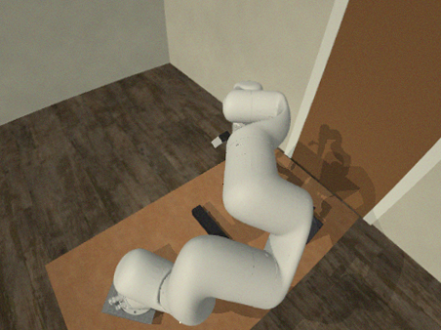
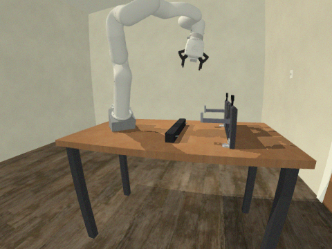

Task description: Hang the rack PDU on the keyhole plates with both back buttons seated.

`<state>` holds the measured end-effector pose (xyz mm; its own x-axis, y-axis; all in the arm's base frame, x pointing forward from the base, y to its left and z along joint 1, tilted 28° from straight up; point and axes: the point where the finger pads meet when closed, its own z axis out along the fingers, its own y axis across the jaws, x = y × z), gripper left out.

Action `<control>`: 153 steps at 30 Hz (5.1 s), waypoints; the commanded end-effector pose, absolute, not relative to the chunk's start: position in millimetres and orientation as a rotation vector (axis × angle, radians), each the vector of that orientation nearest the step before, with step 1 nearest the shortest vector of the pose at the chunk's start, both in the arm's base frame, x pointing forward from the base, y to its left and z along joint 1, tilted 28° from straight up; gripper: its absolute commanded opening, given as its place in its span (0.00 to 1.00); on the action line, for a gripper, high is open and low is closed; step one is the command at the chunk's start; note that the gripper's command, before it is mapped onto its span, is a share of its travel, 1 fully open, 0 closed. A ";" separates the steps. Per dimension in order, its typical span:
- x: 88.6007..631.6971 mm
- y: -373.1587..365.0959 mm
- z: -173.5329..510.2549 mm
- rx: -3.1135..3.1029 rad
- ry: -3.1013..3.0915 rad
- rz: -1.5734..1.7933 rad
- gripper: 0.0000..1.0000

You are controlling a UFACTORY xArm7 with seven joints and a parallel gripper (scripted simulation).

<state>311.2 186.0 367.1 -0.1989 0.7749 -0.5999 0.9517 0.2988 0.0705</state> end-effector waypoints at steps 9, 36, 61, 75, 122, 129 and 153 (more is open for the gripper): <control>286.1 145.8 329.5 1.630 2.031 -0.160 1.00; 266.5 124.9 289.0 1.720 2.023 0.010 0.97; 266.5 124.9 289.0 1.720 2.023 0.010 0.97; 273.7 119.1 271.5 1.720 2.023 0.010 0.97; 331.8 71.9 130.9 1.720 2.023 0.010 0.97; 333.7 70.3 126.2 1.720 2.023 0.010 0.97; 362.1 46.9 56.6 1.720 2.023 0.010 0.97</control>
<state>359.6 46.3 57.7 -0.0944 0.9312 -0.3520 0.9303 0.2084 0.3019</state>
